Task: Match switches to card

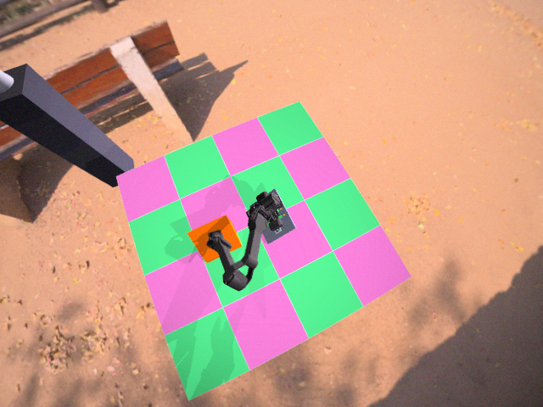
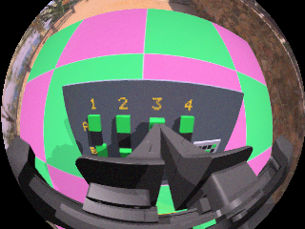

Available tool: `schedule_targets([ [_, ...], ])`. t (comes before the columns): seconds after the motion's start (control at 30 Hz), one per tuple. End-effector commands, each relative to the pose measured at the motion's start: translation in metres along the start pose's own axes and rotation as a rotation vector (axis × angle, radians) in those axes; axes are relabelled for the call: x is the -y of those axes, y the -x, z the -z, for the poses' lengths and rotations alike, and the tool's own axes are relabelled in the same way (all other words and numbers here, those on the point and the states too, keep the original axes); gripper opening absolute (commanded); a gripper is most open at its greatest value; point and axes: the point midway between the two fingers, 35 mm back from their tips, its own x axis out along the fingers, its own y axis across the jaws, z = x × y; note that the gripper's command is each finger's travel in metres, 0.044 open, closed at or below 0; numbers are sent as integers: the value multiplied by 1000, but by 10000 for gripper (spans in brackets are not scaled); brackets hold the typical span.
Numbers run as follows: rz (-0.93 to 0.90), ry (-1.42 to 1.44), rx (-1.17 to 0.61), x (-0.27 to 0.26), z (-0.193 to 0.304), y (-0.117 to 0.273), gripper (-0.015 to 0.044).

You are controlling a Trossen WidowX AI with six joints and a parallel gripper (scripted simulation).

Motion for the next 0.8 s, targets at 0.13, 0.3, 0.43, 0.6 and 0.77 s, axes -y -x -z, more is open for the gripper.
schedule_targets([
  [0.13,-4,6,-2,-1,1,-1,0],
  [0.3,-4,6,-2,-1,1,-2,0],
  [0.43,-4,6,-2,-1,1,-2,0],
  [0.6,-4,6,-2,-1,1,-3,0],
  [0.77,-4,6,-2,-1,1,-4,0],
])
